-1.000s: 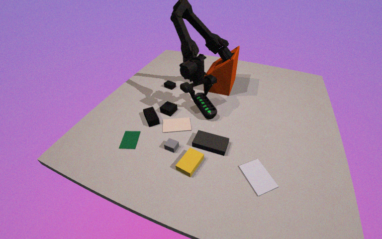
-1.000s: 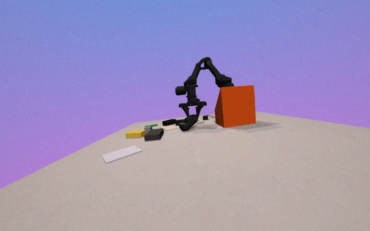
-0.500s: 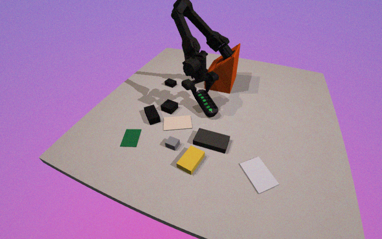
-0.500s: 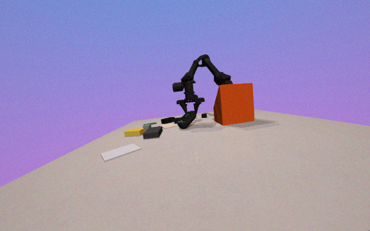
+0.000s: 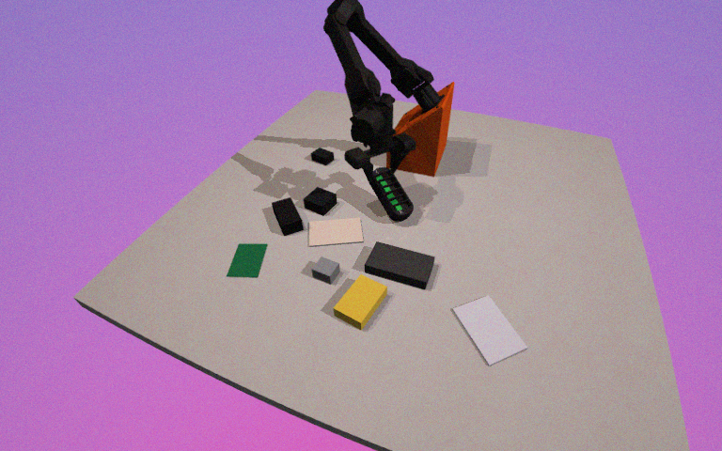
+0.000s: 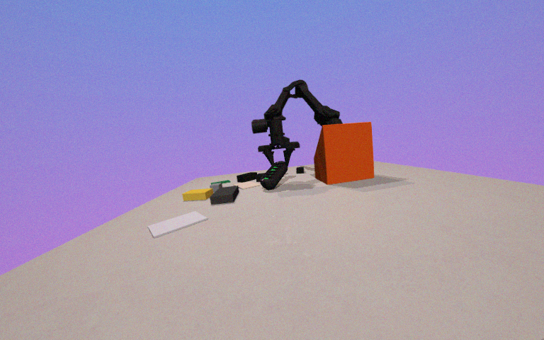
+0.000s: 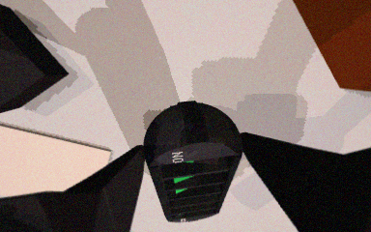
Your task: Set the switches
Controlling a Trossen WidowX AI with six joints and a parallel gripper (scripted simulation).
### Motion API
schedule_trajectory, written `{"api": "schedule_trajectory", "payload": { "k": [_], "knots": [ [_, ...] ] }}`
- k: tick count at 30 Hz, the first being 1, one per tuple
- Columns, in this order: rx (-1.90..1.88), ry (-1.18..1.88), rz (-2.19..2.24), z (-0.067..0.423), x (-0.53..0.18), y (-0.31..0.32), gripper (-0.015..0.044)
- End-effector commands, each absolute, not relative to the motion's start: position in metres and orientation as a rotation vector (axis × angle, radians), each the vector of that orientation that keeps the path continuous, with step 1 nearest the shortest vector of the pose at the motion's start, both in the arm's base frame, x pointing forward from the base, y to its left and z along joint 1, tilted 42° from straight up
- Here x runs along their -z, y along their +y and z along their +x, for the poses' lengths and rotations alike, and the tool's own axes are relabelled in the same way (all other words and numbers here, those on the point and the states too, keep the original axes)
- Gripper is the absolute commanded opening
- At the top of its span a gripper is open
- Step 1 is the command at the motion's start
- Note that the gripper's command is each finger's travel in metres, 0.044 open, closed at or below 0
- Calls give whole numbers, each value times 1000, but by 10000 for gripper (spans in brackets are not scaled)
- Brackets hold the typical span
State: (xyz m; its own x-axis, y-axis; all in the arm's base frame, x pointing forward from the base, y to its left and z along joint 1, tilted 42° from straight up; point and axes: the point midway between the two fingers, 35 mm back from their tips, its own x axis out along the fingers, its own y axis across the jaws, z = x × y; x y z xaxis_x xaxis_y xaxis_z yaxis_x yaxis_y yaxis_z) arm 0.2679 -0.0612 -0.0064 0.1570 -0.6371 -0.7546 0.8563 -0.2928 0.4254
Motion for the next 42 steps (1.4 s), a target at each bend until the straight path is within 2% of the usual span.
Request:
{"api": "schedule_trajectory", "payload": {
  "k": [1, 42],
  "knots": [
    [1482, 268, 1144, 272, 6, -54, 337],
    [1525, 211, 1082, 282, 5, -21, 337]
  ]
}}
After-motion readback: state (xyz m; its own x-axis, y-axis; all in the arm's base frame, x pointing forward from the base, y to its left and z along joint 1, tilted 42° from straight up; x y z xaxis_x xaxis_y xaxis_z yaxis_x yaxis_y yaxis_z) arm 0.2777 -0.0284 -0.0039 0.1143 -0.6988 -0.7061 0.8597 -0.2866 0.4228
